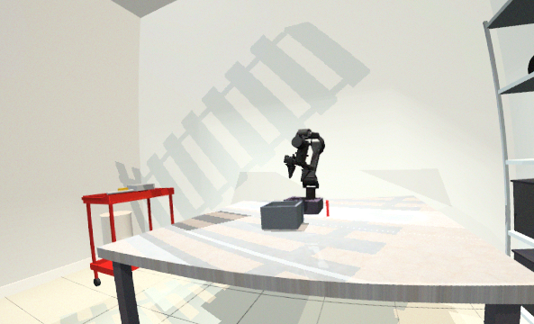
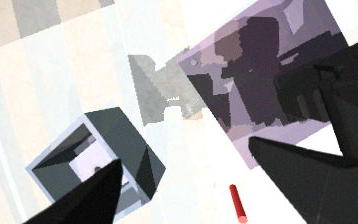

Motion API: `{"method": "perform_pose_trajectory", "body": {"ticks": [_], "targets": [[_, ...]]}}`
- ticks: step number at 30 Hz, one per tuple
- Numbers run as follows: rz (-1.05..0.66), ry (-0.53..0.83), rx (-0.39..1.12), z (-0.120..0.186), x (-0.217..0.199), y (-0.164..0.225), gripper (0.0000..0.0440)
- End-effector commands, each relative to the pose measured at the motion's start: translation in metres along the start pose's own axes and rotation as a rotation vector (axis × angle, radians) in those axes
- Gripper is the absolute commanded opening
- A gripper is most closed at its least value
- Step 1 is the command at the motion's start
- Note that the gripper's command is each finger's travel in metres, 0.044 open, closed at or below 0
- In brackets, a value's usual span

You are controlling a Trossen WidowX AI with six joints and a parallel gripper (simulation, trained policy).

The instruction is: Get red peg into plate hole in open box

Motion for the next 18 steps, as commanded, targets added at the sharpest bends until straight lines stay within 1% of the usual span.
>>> {"method": "perform_pose_trajectory", "body": {"ticks": [1, 18], "targets": [[0.103, 0.023, 0.004, -0.009, -0.004, 0.018, 0.0440], [0.567, 0.082, 0.057, -0.048, -0.046, 0.088, 0.0440]]}}
Point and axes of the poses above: the point midway between the two fingers, 35 mm back from their tips, its own z axis back along the fingers, its own x axis across the jaws, y = z × x, the point moved 9 cm from there along z, back along the fingers, and after that the axes turned 8 degrees about -z, right-handed, at the moved point
